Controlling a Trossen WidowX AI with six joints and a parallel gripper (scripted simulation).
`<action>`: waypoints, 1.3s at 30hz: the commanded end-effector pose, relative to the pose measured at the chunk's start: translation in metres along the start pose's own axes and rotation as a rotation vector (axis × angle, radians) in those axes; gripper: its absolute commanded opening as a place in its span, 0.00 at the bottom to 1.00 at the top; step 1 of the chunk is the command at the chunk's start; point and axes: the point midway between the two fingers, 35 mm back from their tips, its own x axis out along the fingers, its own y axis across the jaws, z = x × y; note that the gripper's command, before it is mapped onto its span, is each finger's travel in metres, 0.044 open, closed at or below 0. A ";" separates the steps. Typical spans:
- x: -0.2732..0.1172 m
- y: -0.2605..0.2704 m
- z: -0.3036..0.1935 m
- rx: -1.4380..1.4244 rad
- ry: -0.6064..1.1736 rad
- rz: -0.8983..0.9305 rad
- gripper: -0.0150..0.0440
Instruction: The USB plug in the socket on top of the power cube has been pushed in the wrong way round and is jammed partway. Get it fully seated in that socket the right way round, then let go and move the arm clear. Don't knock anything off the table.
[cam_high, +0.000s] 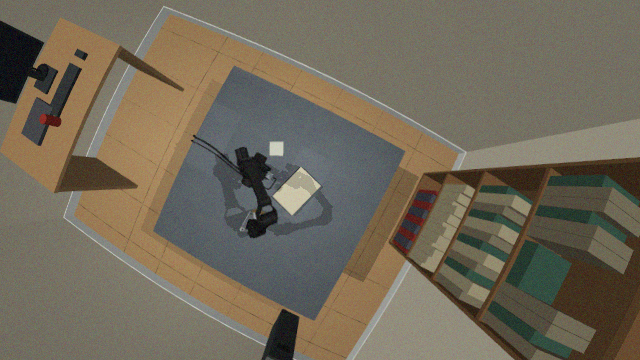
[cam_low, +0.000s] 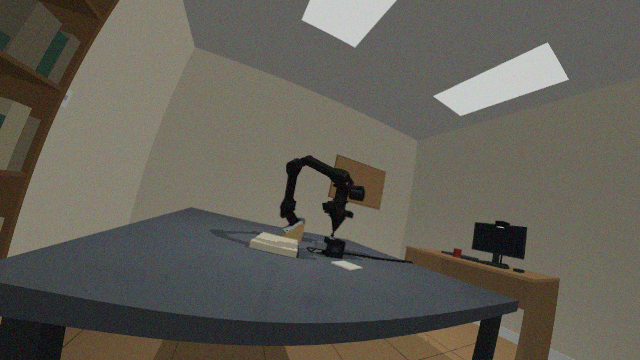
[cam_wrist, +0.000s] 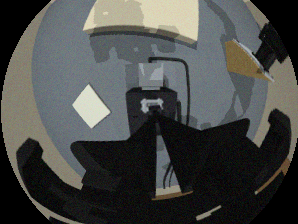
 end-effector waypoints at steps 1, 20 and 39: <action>-0.003 0.000 0.000 0.004 0.002 -0.003 0.25; -0.016 0.000 0.000 0.003 0.003 -0.003 0.25; -0.025 0.000 0.000 -0.013 0.001 -0.001 0.25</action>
